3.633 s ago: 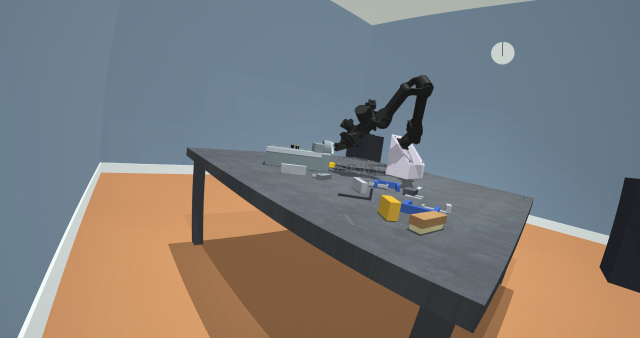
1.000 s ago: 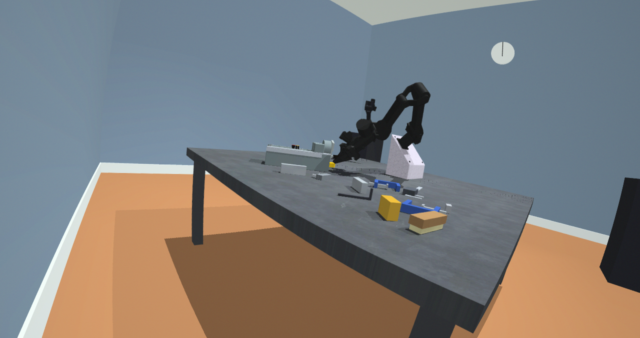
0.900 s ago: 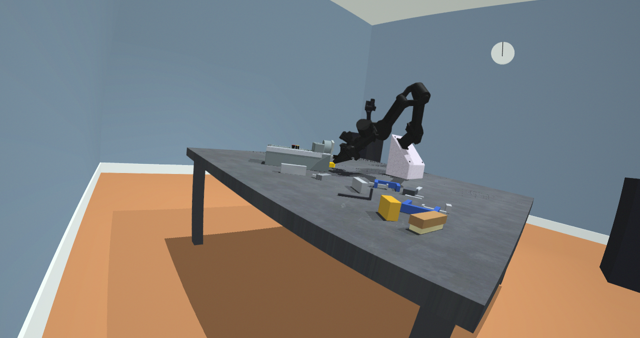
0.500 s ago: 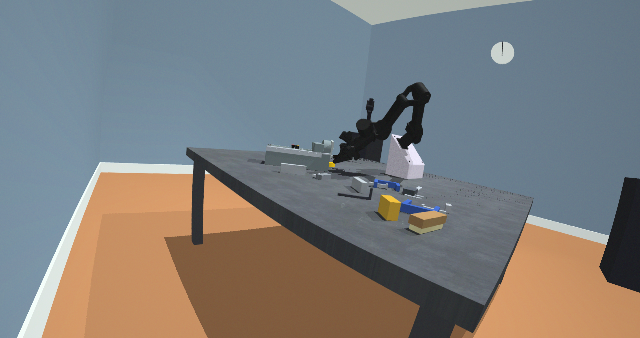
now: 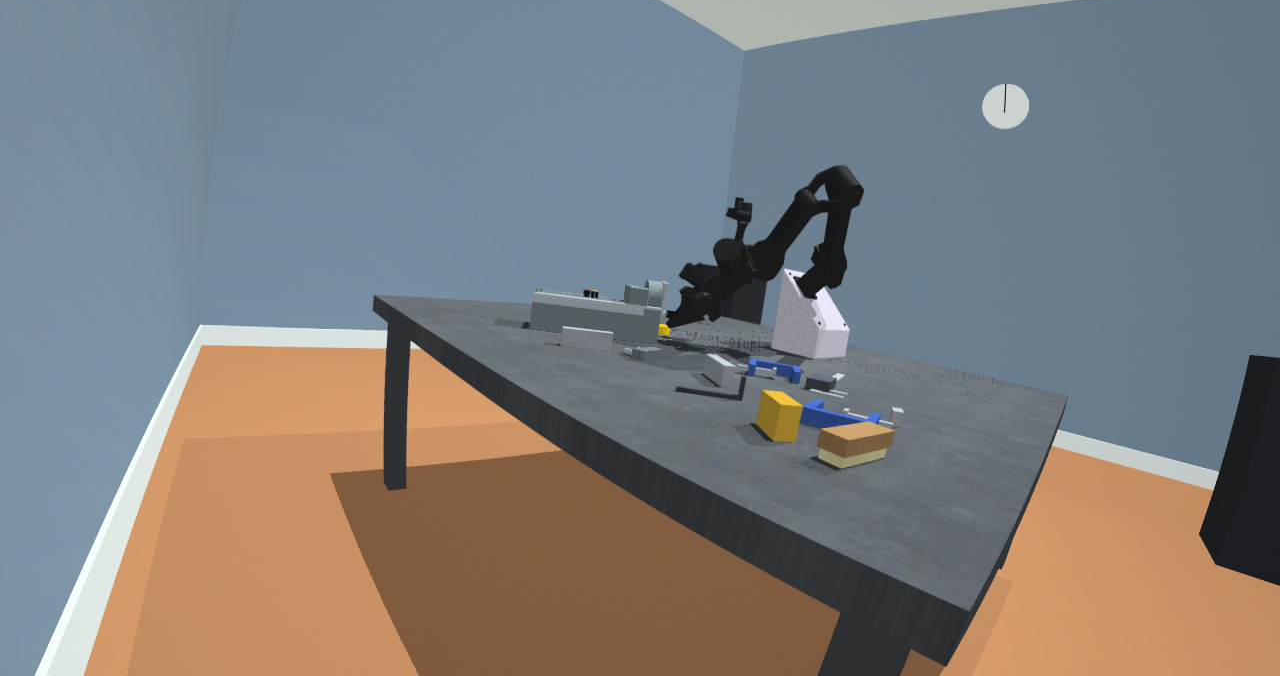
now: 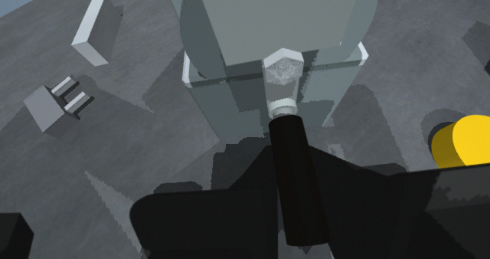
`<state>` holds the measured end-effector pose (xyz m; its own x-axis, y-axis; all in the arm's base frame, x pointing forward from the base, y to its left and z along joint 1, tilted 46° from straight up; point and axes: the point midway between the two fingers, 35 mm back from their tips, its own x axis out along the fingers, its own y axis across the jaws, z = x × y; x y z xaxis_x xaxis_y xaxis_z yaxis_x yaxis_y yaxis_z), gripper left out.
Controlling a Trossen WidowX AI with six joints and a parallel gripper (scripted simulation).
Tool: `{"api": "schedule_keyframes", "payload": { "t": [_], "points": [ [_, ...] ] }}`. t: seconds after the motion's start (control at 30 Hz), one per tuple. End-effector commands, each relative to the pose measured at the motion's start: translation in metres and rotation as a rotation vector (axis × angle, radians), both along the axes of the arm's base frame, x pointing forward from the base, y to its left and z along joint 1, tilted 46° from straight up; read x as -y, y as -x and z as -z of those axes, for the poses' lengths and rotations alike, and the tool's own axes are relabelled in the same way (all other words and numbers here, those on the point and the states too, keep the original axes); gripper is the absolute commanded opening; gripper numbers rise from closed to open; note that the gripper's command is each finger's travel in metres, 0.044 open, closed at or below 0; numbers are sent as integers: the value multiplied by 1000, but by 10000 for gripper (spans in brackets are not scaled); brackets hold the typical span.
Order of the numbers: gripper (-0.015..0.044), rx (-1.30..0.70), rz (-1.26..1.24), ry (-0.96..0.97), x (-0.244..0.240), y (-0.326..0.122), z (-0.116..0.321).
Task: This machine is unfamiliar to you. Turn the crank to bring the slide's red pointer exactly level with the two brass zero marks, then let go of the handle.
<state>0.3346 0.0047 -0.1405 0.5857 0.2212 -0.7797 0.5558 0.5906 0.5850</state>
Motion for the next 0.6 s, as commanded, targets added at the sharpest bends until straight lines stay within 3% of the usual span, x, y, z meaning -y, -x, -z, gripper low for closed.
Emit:
{"api": "schedule_keyframes", "payload": {
  "t": [0.0,0.57],
  "points": [
    [0,18,-18,-12,-6,-5,-5],
    [0,18,-18,-12,-7,-7,-9]
  ]
}}
